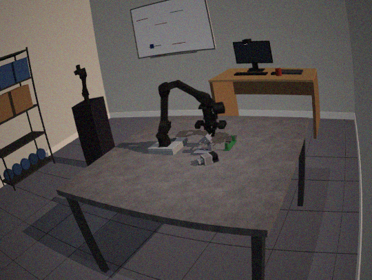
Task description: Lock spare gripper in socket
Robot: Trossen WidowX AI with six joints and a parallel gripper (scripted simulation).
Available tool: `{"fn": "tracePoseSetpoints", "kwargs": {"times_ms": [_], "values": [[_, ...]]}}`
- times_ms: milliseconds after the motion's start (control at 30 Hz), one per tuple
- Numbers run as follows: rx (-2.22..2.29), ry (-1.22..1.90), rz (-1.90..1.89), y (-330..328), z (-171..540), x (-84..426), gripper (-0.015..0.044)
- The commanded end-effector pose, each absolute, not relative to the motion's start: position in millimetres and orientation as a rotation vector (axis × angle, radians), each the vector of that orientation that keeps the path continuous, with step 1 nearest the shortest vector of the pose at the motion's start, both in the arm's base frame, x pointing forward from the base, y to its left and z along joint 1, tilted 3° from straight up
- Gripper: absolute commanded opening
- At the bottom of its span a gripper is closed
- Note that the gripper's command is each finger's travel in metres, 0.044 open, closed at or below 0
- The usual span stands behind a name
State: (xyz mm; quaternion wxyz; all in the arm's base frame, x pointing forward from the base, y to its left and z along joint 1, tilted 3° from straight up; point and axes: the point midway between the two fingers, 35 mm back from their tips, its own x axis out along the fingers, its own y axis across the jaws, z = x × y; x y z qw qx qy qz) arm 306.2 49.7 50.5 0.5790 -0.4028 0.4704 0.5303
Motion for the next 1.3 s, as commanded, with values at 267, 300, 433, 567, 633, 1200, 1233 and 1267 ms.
{"fn": "tracePoseSetpoints", "kwargs": {"times_ms": [267,300,433,567,633,1200,1233,1267], "values": [[-0.939,1.097,1.239,59.2,53.1,308.7,0.0],[-0.939,1.097,1.239,59.5,53.1,308.6,0.0],[-0.938,1.098,1.239,62.1,53.3,309.3,0.0],[-0.939,1.099,1.24,65.0,53.2,310.0,0.0],[-0.938,1.1,1.24,66.2,53.4,310.2,0.0],[-0.938,1.106,1.242,78.8,54.1,311.5,0.0],[-0.937,1.106,1.242,79.5,54.2,311.6,0.0],[-0.937,1.106,1.242,80.3,54.2,311.7,0.0]]}}
